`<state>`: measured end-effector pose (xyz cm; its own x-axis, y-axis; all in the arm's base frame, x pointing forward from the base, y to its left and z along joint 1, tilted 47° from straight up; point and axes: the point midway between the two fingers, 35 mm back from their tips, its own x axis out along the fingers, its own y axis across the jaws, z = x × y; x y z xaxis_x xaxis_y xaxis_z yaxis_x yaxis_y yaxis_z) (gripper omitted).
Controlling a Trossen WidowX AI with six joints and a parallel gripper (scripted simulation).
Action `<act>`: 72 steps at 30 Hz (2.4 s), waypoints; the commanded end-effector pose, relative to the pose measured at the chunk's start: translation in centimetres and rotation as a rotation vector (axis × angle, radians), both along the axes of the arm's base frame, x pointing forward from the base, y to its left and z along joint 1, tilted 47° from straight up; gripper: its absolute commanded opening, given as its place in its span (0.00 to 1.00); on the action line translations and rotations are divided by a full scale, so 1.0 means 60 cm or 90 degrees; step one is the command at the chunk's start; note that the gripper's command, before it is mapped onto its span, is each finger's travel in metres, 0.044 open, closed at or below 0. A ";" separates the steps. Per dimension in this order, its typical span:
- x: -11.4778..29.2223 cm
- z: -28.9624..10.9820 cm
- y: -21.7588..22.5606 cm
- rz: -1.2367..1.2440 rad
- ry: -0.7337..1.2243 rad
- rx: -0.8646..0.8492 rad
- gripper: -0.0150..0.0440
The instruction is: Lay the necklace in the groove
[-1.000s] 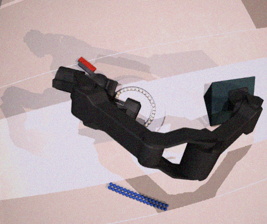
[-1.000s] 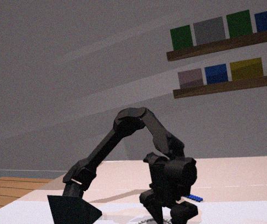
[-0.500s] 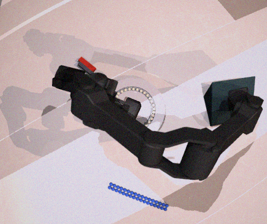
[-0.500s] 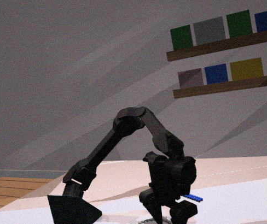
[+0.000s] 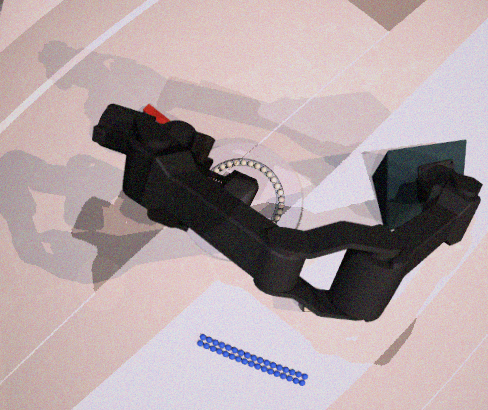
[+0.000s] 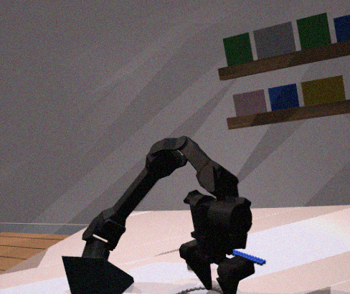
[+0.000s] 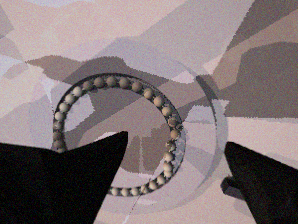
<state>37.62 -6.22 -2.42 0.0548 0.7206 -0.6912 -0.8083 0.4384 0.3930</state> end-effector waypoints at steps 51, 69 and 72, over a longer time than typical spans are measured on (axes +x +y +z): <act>0.000 -0.037 0.023 -0.002 0.001 -0.007 0.25; 0.000 -0.037 0.023 -0.002 0.001 -0.007 0.25; 0.000 -0.037 0.023 -0.002 0.001 -0.007 0.25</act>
<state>37.65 -4.84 -4.65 0.0561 0.7129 -0.6990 -0.8058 0.4457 0.3900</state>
